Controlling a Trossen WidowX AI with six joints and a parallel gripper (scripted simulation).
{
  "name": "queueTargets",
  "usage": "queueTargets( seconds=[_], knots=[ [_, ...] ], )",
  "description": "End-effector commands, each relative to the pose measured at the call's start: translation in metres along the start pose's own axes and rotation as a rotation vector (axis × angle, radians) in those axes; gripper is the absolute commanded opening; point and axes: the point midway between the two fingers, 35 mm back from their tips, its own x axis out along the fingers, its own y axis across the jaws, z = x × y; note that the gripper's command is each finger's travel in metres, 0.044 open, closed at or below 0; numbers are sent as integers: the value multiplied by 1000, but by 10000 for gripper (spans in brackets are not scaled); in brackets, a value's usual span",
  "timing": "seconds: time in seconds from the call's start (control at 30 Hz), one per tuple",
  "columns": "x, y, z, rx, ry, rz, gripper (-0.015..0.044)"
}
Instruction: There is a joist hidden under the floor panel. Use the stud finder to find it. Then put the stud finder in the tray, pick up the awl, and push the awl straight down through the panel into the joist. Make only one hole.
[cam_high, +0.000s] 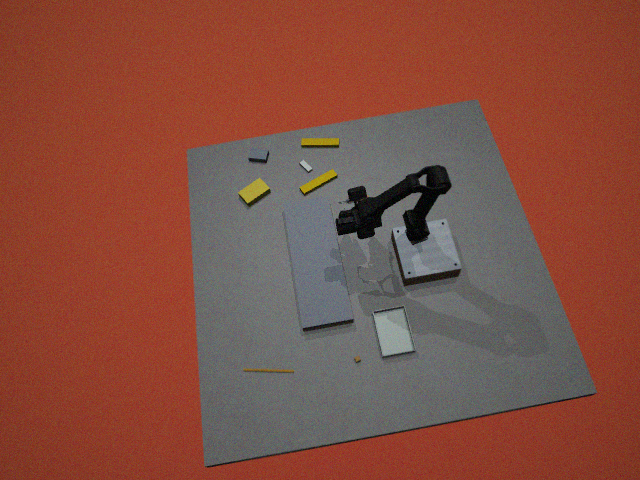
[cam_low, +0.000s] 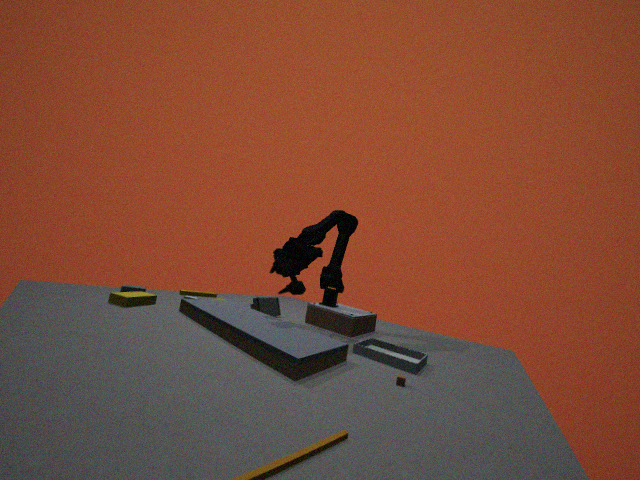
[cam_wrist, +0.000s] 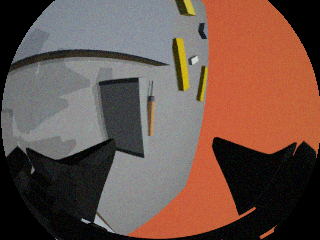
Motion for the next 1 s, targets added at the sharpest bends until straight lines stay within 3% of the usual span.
queueTargets(
  seconds=[0.0, 0.57, 0.77, 0.97],
  knots=[
    [2, 2, -2, -10, 9, 2, 440],
    [3, 2, -2, -23, 13, 8, 440],
    [24, 3, -2, -419, 74, 236, 440],
    [46, 2, -2, -818, -26, 504, 440]
  ],
)
